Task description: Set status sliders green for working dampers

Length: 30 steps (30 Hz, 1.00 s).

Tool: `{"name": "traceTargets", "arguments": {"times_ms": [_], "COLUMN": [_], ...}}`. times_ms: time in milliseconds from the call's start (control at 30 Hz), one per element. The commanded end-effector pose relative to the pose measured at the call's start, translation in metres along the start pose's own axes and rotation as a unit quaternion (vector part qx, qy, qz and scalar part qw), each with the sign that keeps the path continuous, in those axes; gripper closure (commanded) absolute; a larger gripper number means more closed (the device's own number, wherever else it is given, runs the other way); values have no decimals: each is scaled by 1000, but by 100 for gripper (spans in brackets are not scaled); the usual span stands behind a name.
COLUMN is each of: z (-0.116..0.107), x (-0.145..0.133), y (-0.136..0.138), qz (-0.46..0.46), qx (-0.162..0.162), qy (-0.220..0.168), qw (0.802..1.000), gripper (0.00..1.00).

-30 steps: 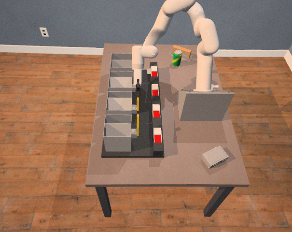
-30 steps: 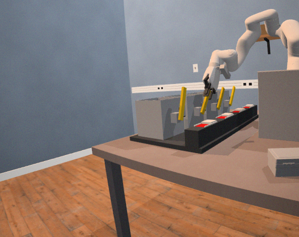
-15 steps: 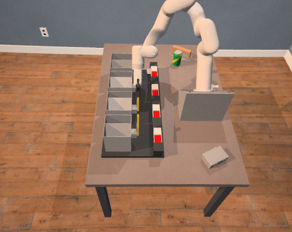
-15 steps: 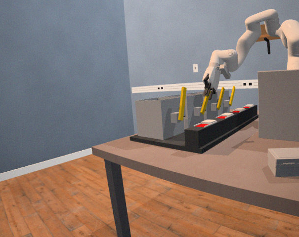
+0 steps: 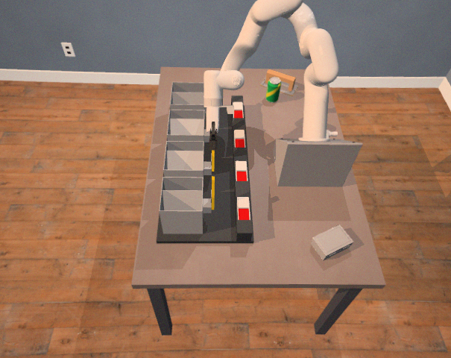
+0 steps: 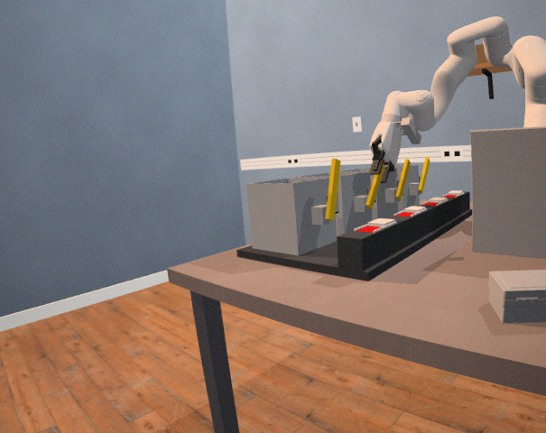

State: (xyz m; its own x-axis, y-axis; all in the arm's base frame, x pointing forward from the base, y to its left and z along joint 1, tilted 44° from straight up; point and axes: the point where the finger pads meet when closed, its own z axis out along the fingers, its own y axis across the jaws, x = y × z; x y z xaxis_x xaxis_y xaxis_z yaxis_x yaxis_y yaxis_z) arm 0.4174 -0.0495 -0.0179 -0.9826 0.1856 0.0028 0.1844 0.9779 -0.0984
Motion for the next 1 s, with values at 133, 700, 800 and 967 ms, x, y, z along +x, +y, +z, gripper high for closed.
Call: {"name": "traceTargets", "arguments": {"times_ms": [133,700,800,967], "z": [-1,-20,-32,-52], "x": [-1,-1,-1,-1], "y": [1,1,1,1], "qz": [-1,-1,0,0], "qx": [0,0,0,0], "qy": [-2,-2,-2,-2], "qw": [1000,1000,1000,1000], "gripper": [61,61,61,61]}}
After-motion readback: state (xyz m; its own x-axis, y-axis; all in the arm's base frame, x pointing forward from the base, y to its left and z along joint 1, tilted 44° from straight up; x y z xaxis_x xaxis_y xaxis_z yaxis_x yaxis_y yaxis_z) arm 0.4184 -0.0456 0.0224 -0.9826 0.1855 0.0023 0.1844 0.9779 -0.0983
